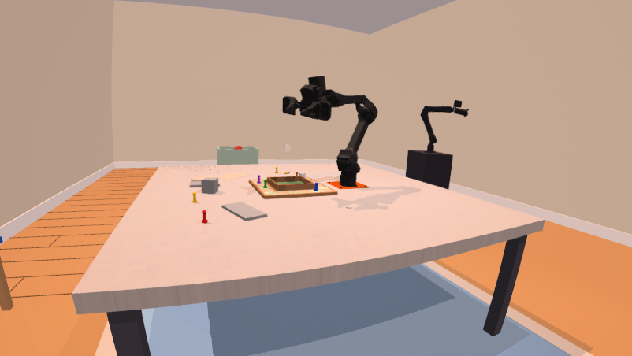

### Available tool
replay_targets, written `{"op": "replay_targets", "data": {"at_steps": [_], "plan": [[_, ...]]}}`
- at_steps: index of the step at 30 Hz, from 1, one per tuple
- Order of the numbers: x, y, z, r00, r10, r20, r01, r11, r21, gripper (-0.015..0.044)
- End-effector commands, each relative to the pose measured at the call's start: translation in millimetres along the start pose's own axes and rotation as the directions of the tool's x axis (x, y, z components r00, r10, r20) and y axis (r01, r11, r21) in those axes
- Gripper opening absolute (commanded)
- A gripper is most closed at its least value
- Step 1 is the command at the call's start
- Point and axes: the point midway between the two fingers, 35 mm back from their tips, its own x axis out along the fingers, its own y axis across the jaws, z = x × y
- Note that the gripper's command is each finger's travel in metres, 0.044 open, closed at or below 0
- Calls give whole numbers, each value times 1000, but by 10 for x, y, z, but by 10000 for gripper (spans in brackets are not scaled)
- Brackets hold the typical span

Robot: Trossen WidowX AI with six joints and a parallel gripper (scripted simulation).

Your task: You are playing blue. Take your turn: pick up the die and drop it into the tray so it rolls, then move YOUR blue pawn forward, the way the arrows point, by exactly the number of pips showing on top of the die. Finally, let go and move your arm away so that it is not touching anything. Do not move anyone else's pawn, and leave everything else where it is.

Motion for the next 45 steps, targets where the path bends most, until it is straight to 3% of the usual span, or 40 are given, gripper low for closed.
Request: {"op": "replay_targets", "data": {"at_steps": [1, 7, 13, 19, 25, 28, 45], "plan": [[-36, -564, -455, 970, -156, -187, 146, 987, -65, 275], [-345, -1234, -1164, 838, -300, -455, 267, 954, -137, 275], [-931, -1690, -1869, 635, -333, -697, 313, 936, -162, 275], [-1678, -1846, -2485, 421, -236, -876, 318, 943, -101, 275], [-2508, -1686, -2984, 253, -10, -967, 315, 946, 73, 275], [-2793, -1546, -3116, 221, 93, -971, 315, 935, 162, 275], [-2778, -1444, -3265, 219, 102, -970, 315, 934, 169, 275]]}}
